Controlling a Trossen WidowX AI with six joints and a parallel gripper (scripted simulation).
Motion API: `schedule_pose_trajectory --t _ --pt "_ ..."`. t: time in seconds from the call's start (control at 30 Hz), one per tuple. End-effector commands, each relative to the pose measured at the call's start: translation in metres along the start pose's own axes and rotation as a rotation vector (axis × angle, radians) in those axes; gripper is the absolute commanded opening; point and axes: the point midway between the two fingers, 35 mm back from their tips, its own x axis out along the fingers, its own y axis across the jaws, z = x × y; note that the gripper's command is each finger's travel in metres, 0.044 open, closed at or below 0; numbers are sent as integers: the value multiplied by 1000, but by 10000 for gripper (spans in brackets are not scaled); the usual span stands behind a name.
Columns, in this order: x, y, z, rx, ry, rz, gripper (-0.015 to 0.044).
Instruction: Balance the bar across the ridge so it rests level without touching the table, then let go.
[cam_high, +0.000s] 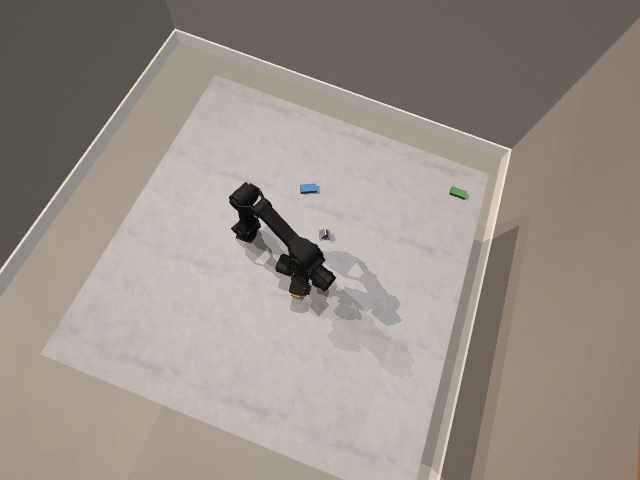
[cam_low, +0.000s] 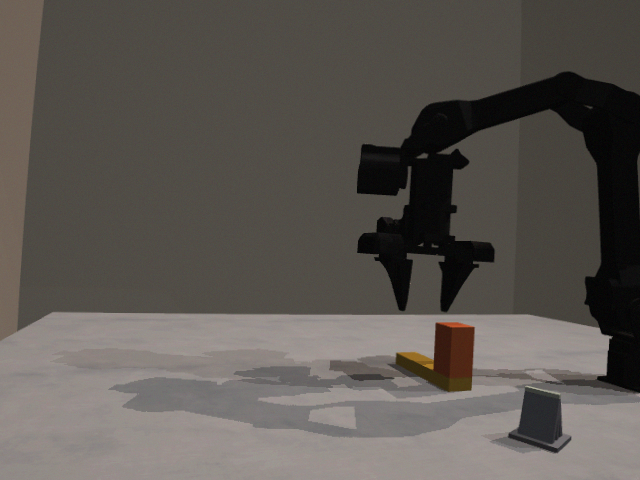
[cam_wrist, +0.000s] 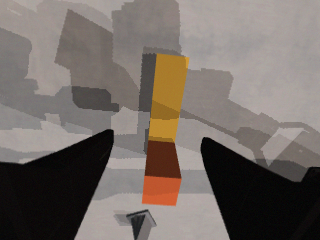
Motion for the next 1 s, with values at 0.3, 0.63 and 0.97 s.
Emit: schedule_pose_trajectory --t 0.3,0.63,0.97 --pt "55 -9 -3 5 3 -19 315" --pt "62 -9 -3 5 3 -19 315" --pt "78 -10 -3 5 3 -19 315"
